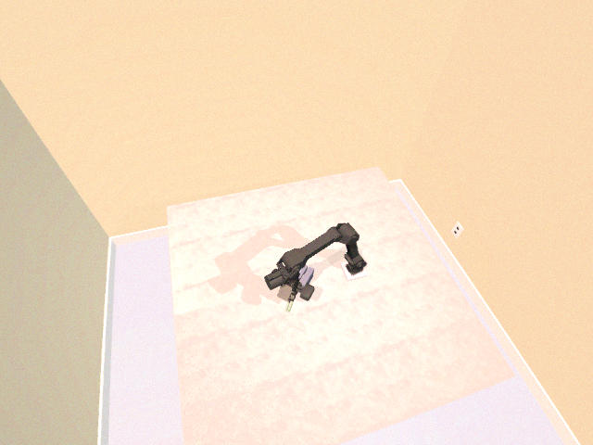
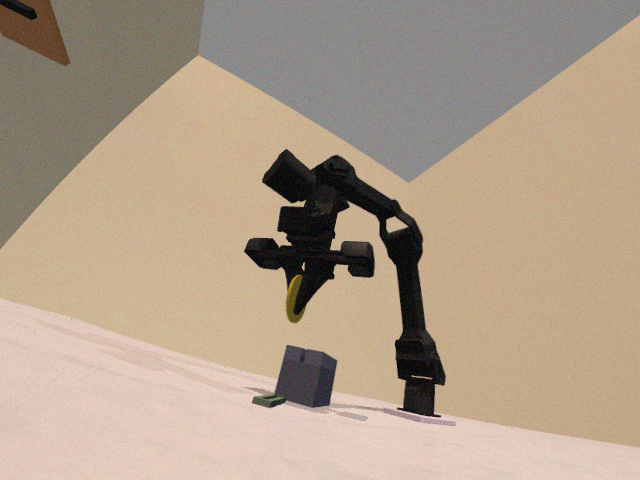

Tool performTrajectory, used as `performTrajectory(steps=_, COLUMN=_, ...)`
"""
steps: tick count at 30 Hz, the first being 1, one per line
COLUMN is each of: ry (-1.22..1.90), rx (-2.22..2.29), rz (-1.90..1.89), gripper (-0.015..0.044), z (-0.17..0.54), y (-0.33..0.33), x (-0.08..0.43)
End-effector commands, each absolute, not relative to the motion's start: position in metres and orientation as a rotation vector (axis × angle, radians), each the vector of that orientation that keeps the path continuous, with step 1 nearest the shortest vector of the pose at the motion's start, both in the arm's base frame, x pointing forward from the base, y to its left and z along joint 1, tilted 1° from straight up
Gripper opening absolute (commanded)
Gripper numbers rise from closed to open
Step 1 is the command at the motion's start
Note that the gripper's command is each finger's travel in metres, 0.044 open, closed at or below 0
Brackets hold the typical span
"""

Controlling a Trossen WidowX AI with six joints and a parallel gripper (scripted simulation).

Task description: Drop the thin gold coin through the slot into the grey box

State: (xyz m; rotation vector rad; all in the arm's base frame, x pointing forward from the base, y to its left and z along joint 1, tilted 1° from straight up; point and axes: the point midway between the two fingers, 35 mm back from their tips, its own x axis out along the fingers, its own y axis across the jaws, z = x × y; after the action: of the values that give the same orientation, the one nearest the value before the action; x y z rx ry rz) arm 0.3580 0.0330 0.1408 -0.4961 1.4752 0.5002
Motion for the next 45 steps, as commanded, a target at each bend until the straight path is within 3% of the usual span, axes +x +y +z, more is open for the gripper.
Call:
performTrajectory(steps=1, ry=1.483, rx=-0.49, rz=0.489, gripper=0.0, z=0.141, y=0.028, x=0.354)
performTrajectory(steps=45, ry=1.493, rx=-0.495, rz=0.487, gripper=0.0, z=0.137, y=-0.04, x=0.265)
